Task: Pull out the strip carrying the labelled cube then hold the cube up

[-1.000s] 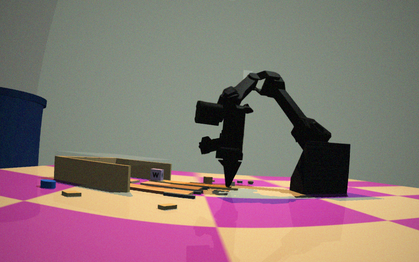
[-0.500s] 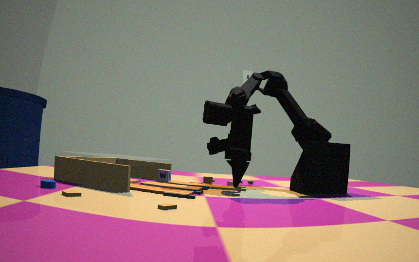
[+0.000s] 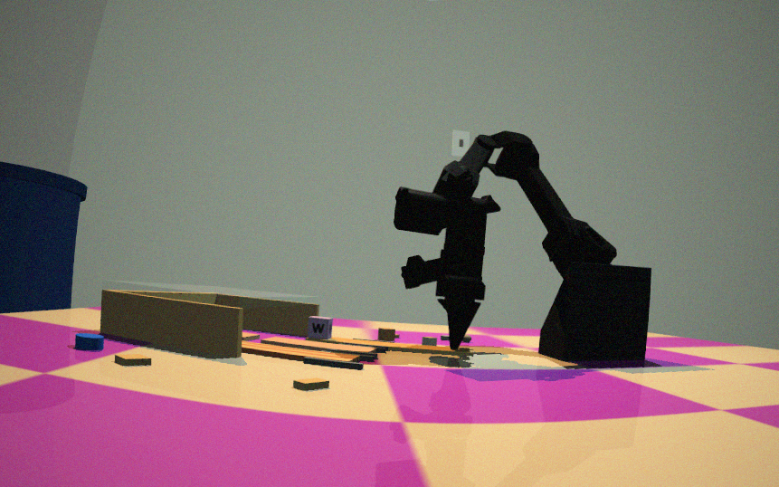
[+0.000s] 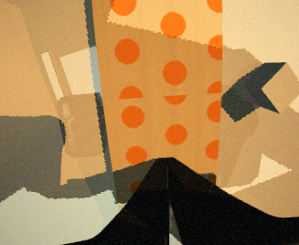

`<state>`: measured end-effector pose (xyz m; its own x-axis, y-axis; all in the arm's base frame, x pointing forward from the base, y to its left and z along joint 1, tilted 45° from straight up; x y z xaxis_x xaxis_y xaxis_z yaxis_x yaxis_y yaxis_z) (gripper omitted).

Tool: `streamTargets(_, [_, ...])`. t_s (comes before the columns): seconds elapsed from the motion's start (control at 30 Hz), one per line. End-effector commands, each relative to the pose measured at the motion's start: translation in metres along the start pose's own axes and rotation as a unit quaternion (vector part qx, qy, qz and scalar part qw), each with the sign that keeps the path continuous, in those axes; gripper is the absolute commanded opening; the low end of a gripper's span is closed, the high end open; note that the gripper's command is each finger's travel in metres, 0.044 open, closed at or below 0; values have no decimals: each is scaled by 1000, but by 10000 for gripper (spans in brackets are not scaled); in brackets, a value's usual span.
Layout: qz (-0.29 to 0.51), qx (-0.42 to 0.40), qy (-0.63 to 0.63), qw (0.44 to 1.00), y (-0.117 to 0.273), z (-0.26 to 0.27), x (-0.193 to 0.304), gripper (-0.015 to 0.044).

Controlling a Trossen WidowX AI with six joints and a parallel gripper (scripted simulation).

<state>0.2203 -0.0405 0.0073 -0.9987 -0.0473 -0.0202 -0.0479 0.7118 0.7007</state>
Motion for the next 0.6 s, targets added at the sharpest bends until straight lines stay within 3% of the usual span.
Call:
streamTargets(0.0, [13, -2, 4, 1000, -4, 2, 14, 0])
streamTargets(0.57, [13, -2, 5, 1000, -4, 6, 31, 0])
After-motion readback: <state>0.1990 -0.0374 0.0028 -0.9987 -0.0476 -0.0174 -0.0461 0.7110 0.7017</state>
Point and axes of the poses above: the point midway between the two fingers, 35 mm back from their tips, its own y axis back along the fingers, its own z axis across the jaws, x = y × z, the point moved 2 cm from there along y, back along the fingers, and after that the axes turned 13 degrees about y, right-handed, at the moved point
